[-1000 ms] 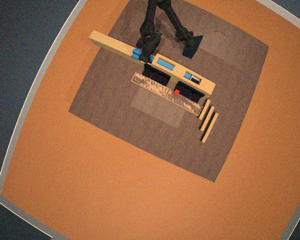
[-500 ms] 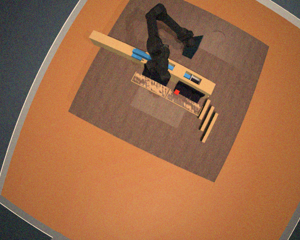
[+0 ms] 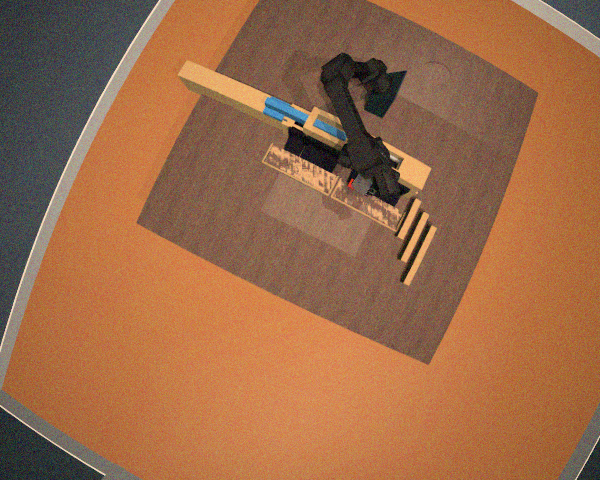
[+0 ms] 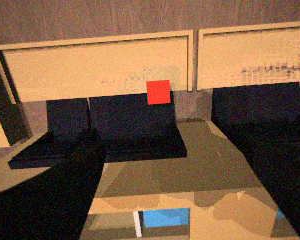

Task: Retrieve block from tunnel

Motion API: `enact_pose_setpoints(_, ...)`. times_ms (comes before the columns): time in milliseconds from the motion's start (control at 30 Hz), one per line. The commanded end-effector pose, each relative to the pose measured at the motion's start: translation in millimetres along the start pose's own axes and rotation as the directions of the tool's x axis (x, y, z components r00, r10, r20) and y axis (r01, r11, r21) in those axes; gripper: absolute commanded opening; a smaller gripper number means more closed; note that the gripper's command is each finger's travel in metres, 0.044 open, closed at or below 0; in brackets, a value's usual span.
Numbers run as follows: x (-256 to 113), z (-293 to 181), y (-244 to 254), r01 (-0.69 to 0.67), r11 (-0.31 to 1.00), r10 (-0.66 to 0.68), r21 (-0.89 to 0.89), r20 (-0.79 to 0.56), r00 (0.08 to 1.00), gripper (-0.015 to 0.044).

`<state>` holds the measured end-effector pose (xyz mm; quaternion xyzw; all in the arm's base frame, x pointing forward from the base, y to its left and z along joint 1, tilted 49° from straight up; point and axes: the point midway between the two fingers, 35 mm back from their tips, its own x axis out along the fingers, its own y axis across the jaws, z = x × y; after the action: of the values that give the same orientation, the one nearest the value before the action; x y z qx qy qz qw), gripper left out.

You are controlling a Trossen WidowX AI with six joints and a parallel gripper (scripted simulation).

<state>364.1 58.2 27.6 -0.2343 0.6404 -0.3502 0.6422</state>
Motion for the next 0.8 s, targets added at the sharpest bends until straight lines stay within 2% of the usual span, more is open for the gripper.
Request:
enact_pose_setpoints(0,-1.2,2.1,1.4,-0.005,1.0,0.005,-0.017,-0.006,1.0,0.044)
enact_pose_setpoints(767,33.3,8.7,5.5,-0.012,1.0,0.012,-0.019,-0.005,1.0,0.044)
